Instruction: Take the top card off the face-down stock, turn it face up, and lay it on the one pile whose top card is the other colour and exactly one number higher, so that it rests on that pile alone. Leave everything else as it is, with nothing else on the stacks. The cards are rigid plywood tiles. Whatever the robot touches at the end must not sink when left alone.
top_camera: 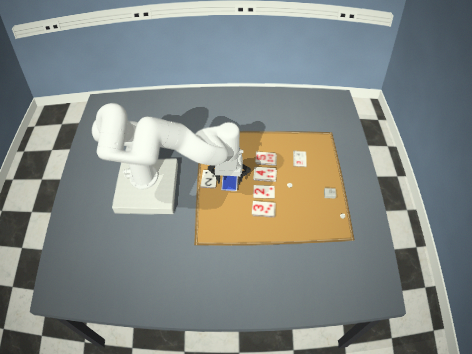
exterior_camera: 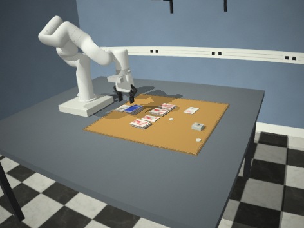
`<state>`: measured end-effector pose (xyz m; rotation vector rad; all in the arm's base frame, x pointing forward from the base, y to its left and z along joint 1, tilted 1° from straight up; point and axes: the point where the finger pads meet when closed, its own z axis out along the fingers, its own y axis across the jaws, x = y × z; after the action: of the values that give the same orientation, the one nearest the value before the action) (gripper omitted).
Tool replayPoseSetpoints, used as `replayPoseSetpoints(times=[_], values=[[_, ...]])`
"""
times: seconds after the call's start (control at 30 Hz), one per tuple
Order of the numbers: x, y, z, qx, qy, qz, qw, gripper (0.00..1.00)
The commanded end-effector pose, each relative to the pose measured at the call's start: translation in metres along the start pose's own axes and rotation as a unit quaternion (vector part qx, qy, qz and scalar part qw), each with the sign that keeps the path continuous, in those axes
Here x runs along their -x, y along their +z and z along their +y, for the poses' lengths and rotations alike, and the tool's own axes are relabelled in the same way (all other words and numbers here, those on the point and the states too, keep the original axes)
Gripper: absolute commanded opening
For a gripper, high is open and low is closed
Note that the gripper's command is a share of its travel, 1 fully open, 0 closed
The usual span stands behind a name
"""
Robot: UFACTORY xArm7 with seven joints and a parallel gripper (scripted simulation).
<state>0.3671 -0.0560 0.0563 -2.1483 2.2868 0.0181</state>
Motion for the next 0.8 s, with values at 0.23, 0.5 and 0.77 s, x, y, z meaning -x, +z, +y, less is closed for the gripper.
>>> replayPoseSetpoints(times=[0.23, 0.5, 0.77], values=[[-0.0029, -0.0069, 0.002, -0.002, -0.001, -0.061, 0.998, 0.87], [-0.0059, -0.0063, 0.002, -0.004, -0.001, -0.151, 0.989, 0.87], [-0.007, -0.0059, 0.0021, -0.005, -0.001, -0.187, 0.982, 0.87]])
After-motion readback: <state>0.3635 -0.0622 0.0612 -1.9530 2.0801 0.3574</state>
